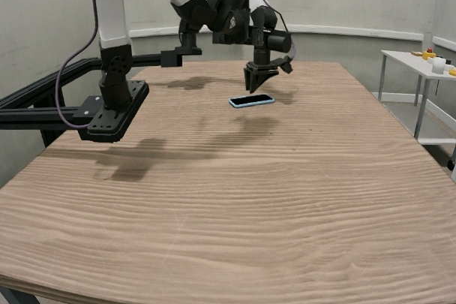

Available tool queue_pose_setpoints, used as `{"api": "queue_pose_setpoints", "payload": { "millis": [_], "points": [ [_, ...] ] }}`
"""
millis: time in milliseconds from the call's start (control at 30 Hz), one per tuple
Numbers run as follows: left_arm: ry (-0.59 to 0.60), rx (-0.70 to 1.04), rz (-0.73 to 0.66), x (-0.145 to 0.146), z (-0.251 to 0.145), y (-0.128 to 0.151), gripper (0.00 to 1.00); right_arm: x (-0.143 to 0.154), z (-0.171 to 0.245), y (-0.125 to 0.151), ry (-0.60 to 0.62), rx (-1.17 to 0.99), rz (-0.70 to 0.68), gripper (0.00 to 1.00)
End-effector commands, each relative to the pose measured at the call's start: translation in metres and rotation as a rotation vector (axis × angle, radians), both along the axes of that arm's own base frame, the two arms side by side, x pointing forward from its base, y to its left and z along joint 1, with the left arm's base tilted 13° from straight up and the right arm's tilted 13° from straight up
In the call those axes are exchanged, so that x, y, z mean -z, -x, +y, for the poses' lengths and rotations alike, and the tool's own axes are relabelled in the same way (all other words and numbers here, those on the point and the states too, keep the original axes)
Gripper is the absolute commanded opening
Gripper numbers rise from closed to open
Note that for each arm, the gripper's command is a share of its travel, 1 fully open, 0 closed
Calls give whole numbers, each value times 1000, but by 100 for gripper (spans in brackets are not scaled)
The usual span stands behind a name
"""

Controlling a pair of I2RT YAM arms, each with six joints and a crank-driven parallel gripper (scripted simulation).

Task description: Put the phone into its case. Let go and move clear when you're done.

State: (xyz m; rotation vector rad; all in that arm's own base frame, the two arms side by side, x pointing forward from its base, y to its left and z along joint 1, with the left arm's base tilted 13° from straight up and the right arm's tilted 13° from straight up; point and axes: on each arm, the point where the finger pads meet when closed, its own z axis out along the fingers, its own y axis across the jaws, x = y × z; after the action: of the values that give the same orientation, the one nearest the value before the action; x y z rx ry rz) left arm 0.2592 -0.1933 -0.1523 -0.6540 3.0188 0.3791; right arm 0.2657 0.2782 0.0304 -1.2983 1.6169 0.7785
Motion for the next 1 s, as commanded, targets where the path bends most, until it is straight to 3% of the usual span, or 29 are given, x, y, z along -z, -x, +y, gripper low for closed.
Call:
{"api": "queue_pose_setpoints", "payload": {
  "millis": [0, 400, 600, 733, 967],
  "points": [
    [43, -5, -65, -20, -16, -13, 37, -13, 1, -4, -25, 5, -39, 100],
    [35, -9, -60, -10, -14, -22, 37, -13, 1, -4, -25, 5, -39, 100],
    [20, -2, -39, 2, -11, -15, 37, -13, 1, -4, -25, 5, -40, 100],
    [36, -2, -62, -6, -15, -17, 37, -13, 1, -4, -25, 5, -40, 100],
    [16, -3, -35, 13, -4, -11, 37, -13, 1, -4, -25, 5, -40, 100]
  ]
}}
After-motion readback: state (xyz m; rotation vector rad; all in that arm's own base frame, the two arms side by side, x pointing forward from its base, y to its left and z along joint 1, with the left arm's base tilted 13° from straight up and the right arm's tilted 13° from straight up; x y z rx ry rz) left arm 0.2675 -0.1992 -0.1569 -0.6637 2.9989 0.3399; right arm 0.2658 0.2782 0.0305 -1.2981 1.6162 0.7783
